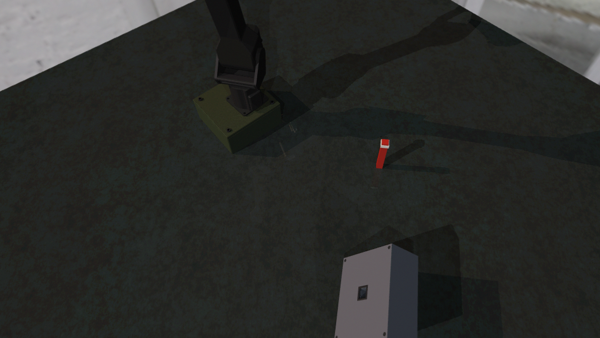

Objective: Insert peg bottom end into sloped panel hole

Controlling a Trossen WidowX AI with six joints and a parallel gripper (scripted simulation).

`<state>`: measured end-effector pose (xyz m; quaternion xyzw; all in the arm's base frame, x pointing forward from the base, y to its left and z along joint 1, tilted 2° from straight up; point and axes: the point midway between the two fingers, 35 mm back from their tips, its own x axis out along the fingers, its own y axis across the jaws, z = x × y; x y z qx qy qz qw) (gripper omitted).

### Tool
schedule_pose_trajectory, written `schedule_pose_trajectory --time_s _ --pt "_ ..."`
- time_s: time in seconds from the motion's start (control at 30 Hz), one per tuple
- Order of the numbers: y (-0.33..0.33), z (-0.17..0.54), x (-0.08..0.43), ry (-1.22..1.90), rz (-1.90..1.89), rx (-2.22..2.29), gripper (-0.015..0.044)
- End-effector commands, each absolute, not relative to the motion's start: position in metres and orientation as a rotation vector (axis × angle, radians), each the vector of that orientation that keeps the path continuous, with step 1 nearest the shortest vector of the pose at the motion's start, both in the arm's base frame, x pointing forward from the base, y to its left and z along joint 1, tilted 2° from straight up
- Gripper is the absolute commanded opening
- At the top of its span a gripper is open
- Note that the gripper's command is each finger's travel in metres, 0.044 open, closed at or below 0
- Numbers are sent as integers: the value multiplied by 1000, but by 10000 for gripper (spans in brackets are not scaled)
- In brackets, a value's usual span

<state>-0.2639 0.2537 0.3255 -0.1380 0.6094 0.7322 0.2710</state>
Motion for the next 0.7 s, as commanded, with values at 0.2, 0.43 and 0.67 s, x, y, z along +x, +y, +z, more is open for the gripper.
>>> schedule_pose_trajectory --time_s 0.2,0.43,0.67 --pt "290 300 -227 1558 1861 -345 440" --pt "311 286 -197 1502 1788 -328 440" --pt "327 274 -169 1463 1717 -315 440"
